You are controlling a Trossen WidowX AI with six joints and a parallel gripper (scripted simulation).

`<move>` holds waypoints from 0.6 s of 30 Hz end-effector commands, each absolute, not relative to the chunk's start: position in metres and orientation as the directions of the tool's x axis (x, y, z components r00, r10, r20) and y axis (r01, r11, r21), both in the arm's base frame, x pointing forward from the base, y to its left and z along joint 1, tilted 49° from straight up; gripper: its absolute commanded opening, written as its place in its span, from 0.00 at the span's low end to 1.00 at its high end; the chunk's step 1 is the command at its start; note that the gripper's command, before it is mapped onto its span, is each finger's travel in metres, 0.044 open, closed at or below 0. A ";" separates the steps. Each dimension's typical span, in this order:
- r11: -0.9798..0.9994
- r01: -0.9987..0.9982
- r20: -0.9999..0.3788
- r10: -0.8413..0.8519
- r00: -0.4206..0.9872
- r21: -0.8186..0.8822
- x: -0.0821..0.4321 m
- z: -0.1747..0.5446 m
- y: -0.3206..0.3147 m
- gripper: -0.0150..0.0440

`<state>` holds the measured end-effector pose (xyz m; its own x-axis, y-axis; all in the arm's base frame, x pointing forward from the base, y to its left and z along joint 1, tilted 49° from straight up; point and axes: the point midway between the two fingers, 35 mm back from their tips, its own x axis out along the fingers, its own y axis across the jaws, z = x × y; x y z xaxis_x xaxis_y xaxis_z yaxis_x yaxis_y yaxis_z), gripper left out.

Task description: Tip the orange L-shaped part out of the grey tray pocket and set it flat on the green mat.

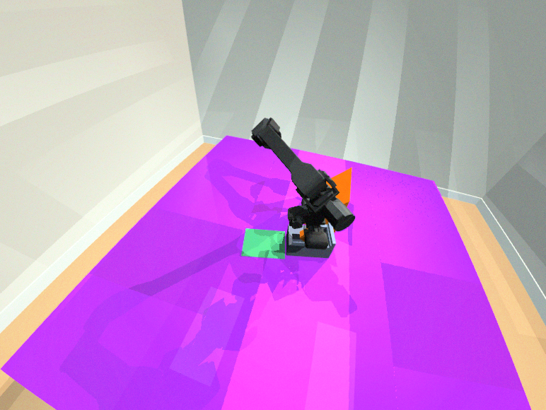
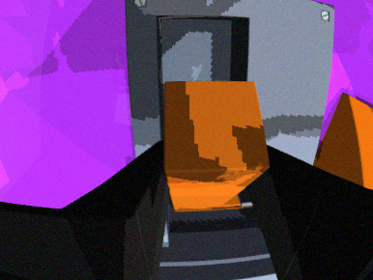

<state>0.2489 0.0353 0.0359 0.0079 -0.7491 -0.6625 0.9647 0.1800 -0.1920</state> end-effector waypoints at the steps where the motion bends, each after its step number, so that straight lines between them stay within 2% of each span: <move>1: 0.179 0.966 -0.666 -0.746 0.009 -0.188 0.249 0.039 0.041 0.25; 18: 0.181 0.965 -0.665 -0.746 0.010 -0.189 0.249 0.057 0.061 0.25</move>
<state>0.2492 0.0548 0.0544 0.0100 -0.7519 -0.6591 0.9640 0.1825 -0.1936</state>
